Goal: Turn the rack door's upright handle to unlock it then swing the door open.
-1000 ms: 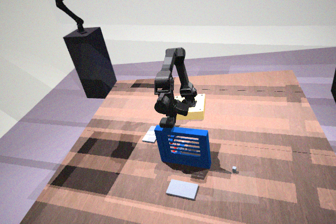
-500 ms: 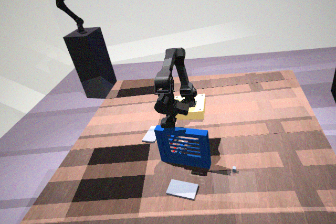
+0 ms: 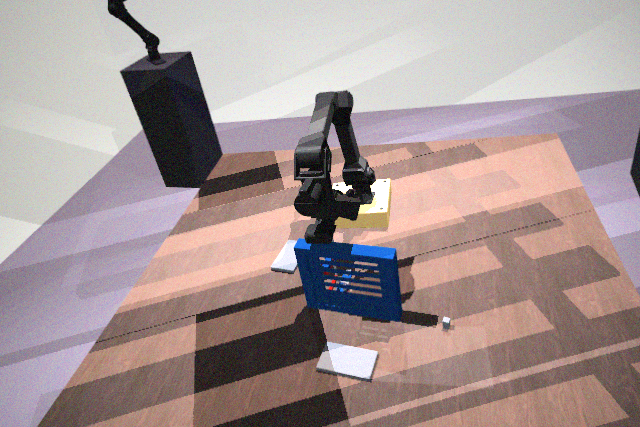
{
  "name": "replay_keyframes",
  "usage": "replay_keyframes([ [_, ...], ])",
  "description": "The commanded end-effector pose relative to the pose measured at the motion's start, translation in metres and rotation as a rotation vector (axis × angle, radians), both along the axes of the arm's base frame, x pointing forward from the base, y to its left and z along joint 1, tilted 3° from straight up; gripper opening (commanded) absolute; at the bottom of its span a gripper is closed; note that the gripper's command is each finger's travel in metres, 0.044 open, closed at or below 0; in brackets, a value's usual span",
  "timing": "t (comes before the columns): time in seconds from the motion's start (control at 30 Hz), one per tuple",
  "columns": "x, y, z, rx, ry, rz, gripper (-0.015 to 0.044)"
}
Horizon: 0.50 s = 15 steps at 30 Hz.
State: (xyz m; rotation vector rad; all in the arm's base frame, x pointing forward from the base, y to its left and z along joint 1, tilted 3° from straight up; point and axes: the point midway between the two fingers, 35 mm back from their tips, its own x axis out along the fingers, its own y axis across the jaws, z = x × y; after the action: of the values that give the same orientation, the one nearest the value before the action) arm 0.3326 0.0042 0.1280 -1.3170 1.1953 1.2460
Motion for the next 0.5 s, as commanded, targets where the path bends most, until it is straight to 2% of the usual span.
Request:
replay_keyframes([
  [0.0,-0.004,0.003,-0.001,0.003,0.0,-0.074,0.0008],
  [0.47,-0.019,0.01,-0.001,0.006,-0.012,-0.347,0.0008],
])
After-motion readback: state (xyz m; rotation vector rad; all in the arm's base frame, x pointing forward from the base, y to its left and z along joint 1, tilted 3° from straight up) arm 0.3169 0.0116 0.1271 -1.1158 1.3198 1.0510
